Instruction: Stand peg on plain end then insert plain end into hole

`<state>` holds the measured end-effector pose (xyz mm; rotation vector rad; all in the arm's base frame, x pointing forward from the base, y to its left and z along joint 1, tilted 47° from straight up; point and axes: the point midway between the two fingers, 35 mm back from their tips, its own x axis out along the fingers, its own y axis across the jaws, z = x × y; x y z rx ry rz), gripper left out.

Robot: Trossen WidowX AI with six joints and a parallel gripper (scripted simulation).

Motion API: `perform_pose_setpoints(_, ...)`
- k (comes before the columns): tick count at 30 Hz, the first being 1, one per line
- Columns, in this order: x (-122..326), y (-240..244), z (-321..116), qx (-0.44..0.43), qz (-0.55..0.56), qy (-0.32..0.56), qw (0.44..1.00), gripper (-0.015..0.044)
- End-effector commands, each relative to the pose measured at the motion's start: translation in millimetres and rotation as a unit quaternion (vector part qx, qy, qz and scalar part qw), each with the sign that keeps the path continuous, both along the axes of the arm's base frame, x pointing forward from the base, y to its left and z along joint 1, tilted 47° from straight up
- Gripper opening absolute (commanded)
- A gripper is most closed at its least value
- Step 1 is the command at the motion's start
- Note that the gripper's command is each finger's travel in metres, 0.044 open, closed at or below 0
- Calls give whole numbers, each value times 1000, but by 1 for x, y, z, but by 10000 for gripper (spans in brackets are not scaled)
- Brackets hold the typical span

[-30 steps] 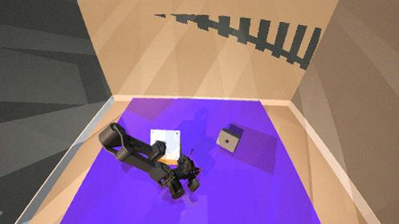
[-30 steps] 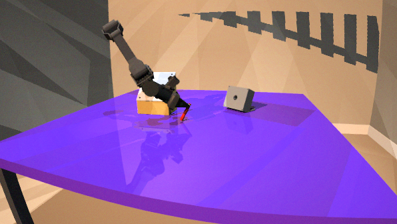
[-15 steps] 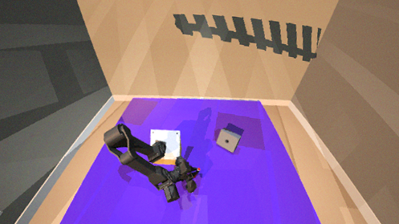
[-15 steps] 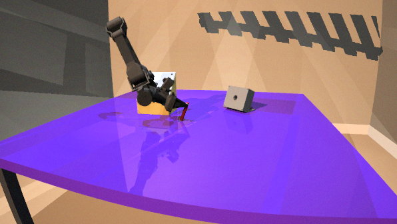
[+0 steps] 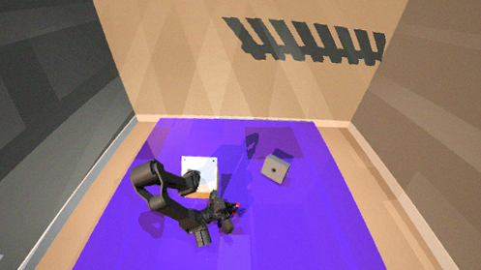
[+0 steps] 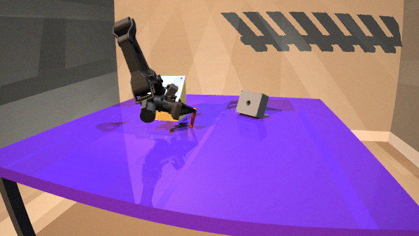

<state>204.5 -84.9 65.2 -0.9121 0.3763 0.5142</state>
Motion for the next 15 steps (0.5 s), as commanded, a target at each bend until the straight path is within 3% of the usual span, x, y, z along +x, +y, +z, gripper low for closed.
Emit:
perform_pose_setpoints(1, -1, -2, 2, 9, 13, -13, 1000, 51)
perform_pose_setpoints(15, -4, -4, 3, 8, 11, -12, 1000, 51)
